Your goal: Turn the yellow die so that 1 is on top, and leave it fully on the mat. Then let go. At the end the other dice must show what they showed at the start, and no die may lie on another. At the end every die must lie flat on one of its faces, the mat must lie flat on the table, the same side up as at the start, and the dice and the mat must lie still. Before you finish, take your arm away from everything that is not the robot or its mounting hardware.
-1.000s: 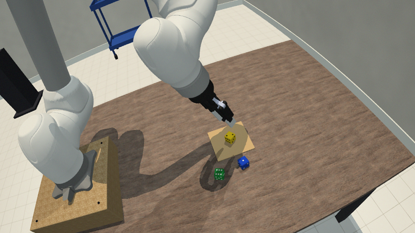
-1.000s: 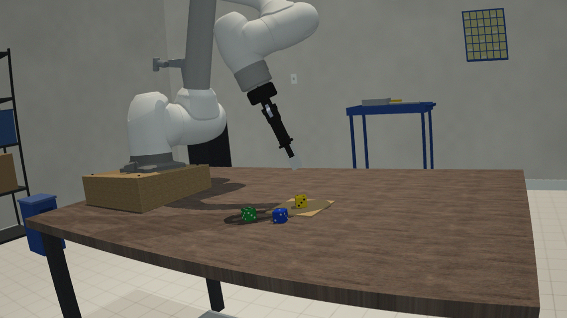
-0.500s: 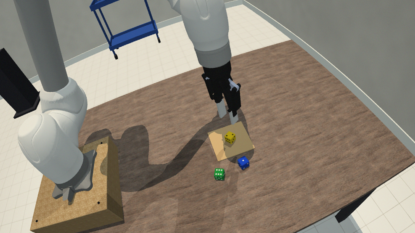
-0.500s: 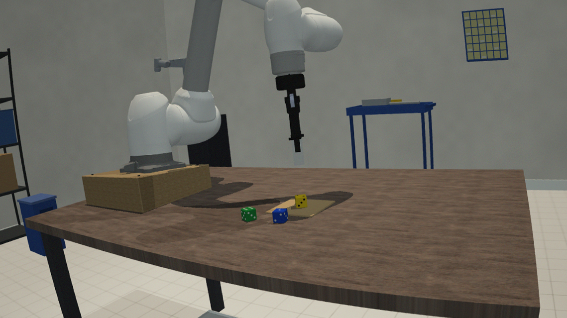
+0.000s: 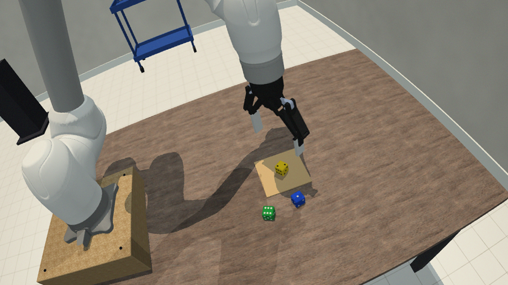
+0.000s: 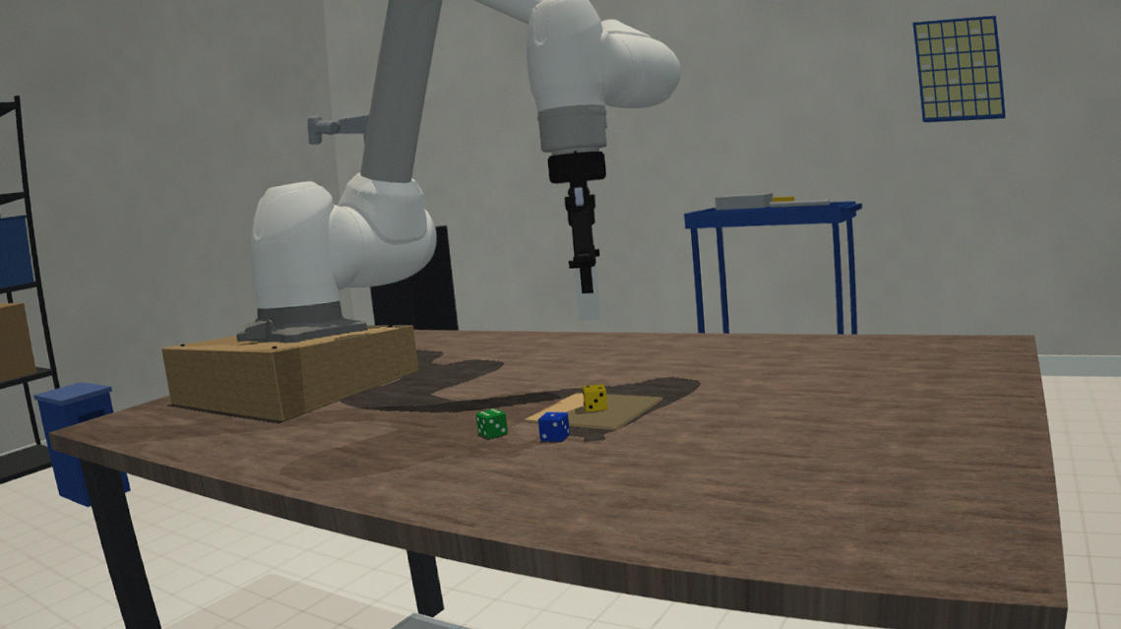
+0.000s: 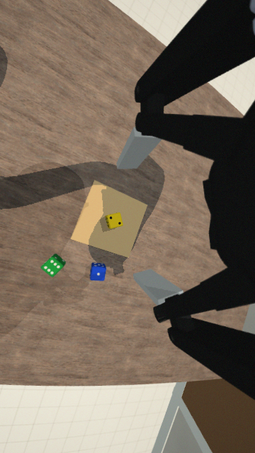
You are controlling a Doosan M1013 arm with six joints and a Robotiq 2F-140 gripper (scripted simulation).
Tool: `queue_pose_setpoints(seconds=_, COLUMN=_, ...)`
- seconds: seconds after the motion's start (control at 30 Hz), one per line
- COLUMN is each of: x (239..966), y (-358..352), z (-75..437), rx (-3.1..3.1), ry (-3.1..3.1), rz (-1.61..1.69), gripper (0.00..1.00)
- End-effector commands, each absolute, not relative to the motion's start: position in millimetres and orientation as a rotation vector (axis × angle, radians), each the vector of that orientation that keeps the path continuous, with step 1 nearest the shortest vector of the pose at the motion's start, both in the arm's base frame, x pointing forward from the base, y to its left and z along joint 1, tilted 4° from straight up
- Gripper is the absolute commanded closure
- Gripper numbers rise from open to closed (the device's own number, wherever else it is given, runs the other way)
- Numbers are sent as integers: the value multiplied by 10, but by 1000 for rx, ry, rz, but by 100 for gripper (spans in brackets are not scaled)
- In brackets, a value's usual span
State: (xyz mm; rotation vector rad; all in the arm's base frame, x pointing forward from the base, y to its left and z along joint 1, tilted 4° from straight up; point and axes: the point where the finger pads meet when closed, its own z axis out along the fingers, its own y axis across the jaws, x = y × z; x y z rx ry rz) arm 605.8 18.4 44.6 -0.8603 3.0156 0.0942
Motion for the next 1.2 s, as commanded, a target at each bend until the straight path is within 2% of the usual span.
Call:
queue_pose_setpoints(seconds=0.0, x=6011, y=203, z=291, rx=-875, ry=3012, rz=113, gripper=0)
queue_pose_setpoints(seconds=0.1, x=5993, y=209, z=234, rx=-880, ry=3011, rz=119, gripper=0)
queue_pose_setpoints(seconds=0.13, x=5993, y=209, z=234, rx=-880, ry=3011, rz=119, gripper=72)
queue_pose_setpoints(seconds=1.17, x=5993, y=209, z=234, rx=-880, ry=3011, rz=119, gripper=72)
